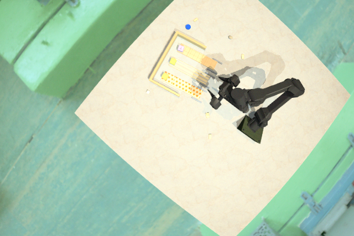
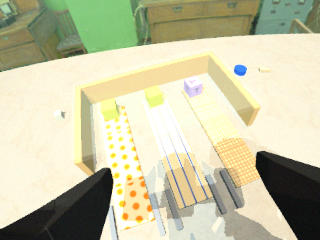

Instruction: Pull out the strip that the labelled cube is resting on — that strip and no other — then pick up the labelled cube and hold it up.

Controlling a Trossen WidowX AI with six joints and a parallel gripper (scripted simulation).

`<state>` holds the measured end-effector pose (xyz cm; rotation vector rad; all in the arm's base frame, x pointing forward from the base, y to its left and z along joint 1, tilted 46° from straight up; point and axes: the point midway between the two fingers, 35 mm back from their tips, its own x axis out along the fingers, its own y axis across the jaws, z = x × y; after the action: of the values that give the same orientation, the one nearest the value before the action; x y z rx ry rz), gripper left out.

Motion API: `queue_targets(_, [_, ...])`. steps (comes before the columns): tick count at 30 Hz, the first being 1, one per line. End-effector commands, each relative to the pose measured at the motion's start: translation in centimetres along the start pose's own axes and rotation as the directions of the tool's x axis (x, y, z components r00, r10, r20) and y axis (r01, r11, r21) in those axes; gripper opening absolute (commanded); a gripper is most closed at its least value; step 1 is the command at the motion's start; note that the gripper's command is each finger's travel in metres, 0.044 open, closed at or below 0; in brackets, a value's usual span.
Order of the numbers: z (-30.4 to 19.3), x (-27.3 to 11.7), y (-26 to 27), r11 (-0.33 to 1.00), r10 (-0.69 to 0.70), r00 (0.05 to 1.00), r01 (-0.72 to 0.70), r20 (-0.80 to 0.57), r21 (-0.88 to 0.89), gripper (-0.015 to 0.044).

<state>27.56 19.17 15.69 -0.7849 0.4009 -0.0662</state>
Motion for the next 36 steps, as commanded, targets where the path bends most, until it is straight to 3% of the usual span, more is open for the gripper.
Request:
queue_targets(1, [-0.1, 0.0, 0.0, 1.000, -0.004, 1.000, 0.004, -0.002, 0.000, 0.0400])
queue_targets(4, [-0.1, 0.0, 0.0, 1.000, -0.004, 1.000, 0.004, -0.002, 0.000, 0.0400])
queue_targets(9, [0.5, 1.8, -0.6, 0.999, -0.015, 0.997, 0.013, -0.074, -0.035, 0.0269])
queue_targets(19, [0.9, 9.2, -4.8, 0.987, -0.036, 0.905, -0.033, -0.424, -0.154, 0.0006])
queue_targets(31, [-2.9, 13.9, -11.7, 0.973, -0.011, 0.604, -0.177, -0.797, -0.148, 0.0000])
queue_targets(36, [-3.0, 14.2, -11.5, 0.972, -0.008, 0.581, -0.185, -0.814, -0.142, 0.0000])
